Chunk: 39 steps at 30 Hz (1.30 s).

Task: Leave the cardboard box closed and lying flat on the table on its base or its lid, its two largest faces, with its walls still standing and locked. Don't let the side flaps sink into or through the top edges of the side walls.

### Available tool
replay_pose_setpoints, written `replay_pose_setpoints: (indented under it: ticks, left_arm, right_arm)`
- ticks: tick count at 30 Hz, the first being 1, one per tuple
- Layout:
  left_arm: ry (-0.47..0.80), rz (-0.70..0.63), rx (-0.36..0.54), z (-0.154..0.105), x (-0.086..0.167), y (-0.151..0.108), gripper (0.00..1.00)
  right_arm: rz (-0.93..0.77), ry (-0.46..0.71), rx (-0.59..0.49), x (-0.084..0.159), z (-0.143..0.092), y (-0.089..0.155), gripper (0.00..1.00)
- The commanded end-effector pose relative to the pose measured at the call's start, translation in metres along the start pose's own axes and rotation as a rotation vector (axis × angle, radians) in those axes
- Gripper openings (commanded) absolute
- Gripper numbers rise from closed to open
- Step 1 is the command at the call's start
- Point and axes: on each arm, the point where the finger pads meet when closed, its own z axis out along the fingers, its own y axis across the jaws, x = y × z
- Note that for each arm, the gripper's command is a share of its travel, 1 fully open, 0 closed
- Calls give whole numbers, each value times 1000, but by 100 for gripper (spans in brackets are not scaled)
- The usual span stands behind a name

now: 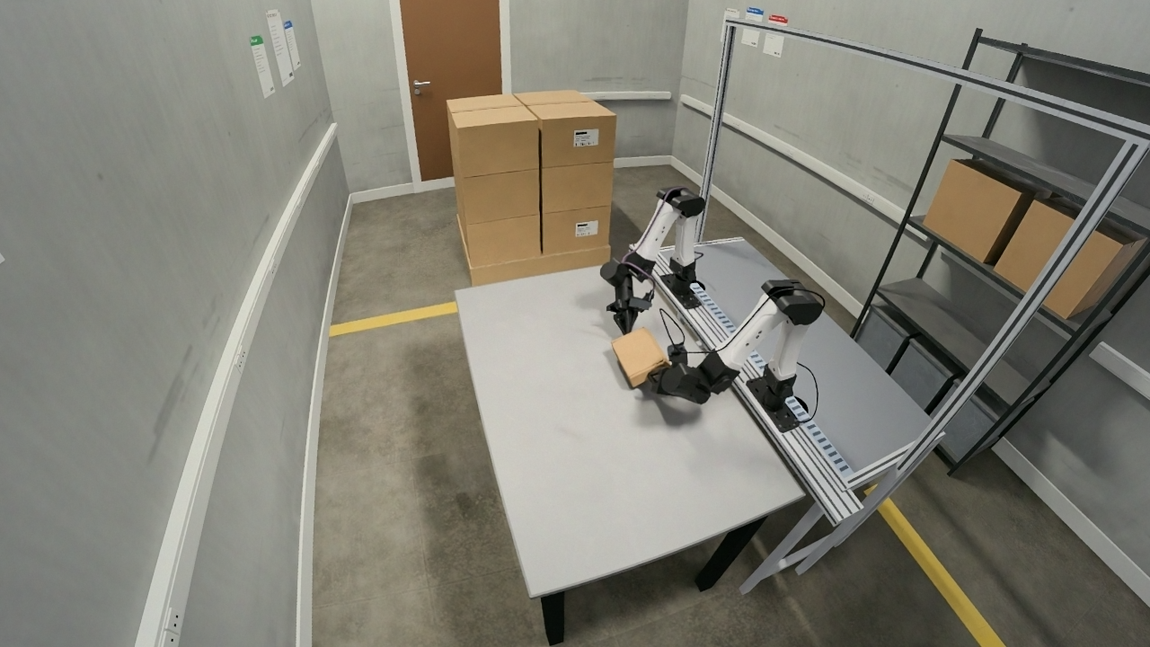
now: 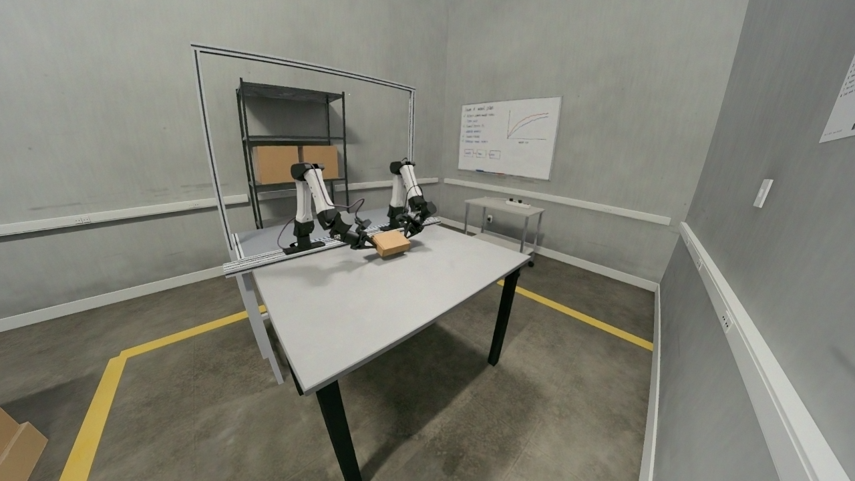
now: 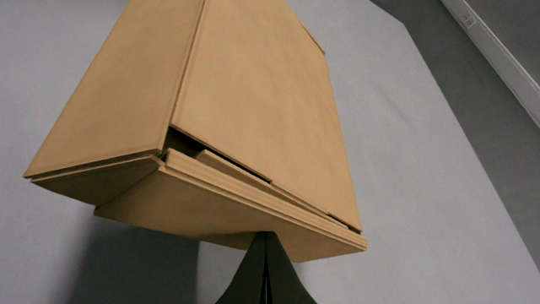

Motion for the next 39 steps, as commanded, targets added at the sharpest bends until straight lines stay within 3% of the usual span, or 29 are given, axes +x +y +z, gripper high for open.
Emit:
replay_pose_setpoints:
  ticks: [1, 39]
  left_arm:
    - [-37, 31, 13, 7, -9, -4, 1]
    - [-37, 27, 15, 14, 3, -13, 1]
  right_arm:
    - [-34, -34, -6, -6, 7, 2, 1]
    - [-26, -34, -7, 7, 15, 11, 1]
